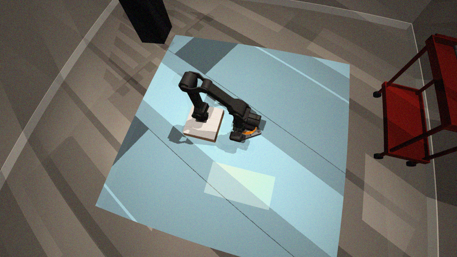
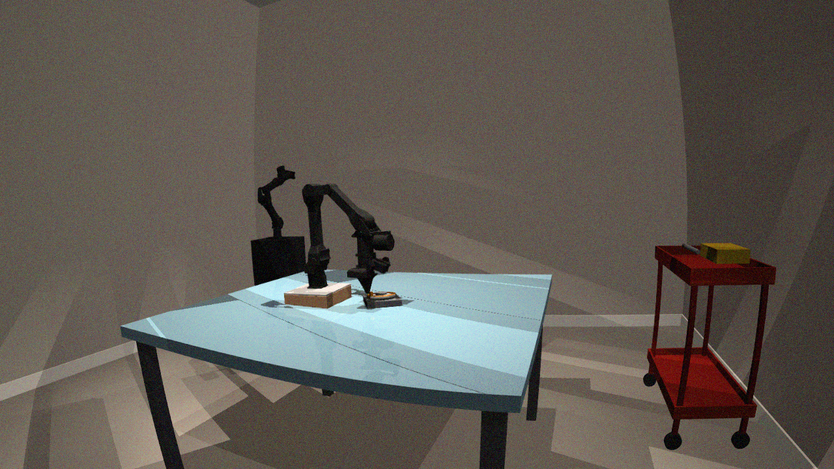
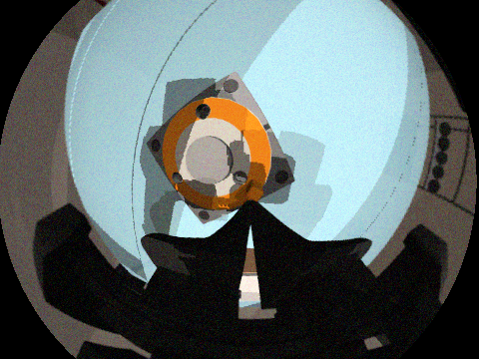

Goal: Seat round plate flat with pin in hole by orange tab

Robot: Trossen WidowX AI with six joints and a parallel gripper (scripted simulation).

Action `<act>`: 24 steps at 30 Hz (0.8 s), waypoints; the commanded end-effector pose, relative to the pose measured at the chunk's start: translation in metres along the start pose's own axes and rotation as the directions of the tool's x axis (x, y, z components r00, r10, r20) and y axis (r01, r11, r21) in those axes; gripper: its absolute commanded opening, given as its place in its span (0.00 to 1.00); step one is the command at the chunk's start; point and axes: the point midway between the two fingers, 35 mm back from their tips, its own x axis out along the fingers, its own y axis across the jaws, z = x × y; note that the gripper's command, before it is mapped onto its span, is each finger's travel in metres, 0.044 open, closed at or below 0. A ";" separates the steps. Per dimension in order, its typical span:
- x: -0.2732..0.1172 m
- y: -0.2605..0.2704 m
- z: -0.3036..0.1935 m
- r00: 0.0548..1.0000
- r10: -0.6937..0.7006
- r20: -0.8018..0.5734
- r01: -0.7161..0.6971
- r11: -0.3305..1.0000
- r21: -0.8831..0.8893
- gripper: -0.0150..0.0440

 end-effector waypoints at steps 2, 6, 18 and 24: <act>0.000 -0.004 0.008 1.000 0.003 0.003 -0.003 1.000 -0.005 0.25; 0.001 -0.007 0.012 1.000 0.003 0.003 -0.003 1.000 -0.005 0.25; 0.000 -0.013 0.027 1.000 0.003 0.004 -0.003 1.000 -0.005 0.25; -0.001 -0.013 0.034 1.000 0.002 0.005 -0.002 1.000 -0.005 0.25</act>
